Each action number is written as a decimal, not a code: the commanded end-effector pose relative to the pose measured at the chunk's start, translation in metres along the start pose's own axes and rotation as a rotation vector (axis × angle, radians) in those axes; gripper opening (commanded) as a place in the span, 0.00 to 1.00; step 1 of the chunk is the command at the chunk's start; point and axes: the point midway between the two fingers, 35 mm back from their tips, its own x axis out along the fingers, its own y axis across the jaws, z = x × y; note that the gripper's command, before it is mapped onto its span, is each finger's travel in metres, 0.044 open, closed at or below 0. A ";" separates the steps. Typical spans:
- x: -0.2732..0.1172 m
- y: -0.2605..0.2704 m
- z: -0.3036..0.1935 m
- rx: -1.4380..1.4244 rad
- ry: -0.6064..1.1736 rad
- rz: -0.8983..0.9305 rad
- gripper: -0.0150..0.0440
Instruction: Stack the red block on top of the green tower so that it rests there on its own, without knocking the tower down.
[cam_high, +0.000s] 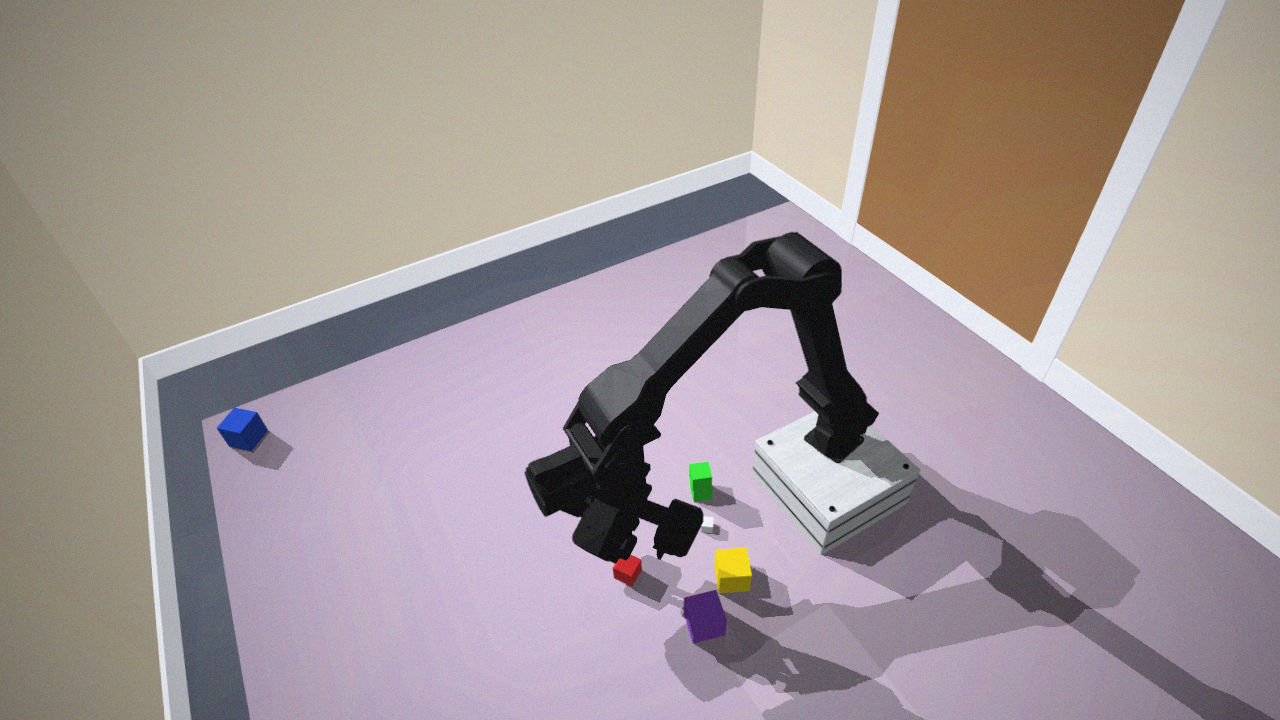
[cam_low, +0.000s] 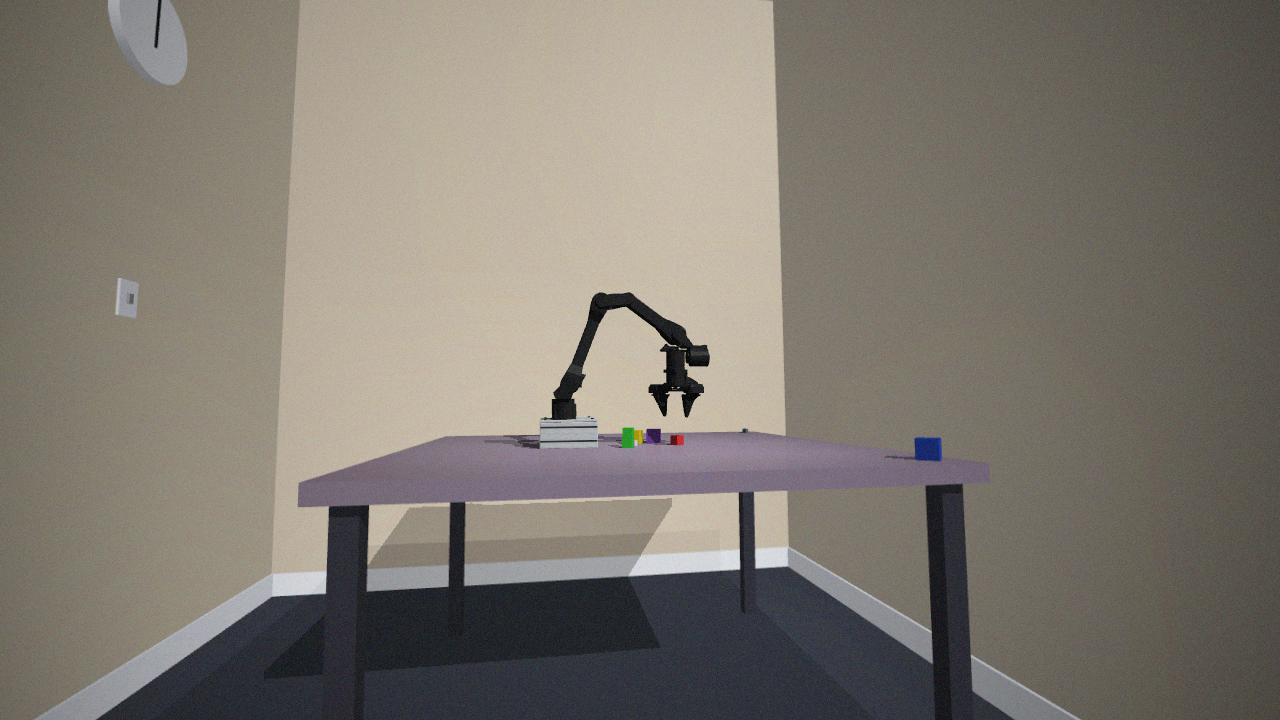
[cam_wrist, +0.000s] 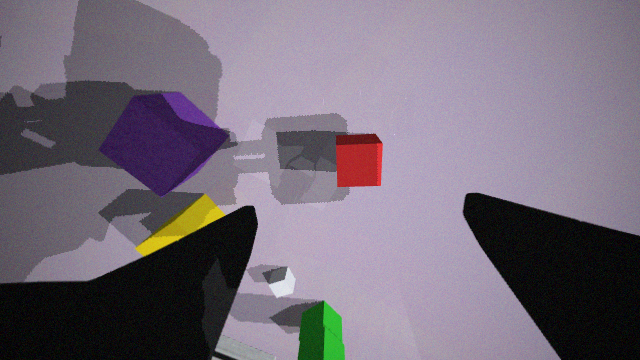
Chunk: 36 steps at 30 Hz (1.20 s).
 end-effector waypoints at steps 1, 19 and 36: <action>-0.003 -0.007 -0.001 0.028 0.000 -0.019 1.00; 0.043 -0.007 0.000 0.028 0.000 -0.019 1.00; 0.070 -0.007 -0.001 0.028 0.000 -0.019 1.00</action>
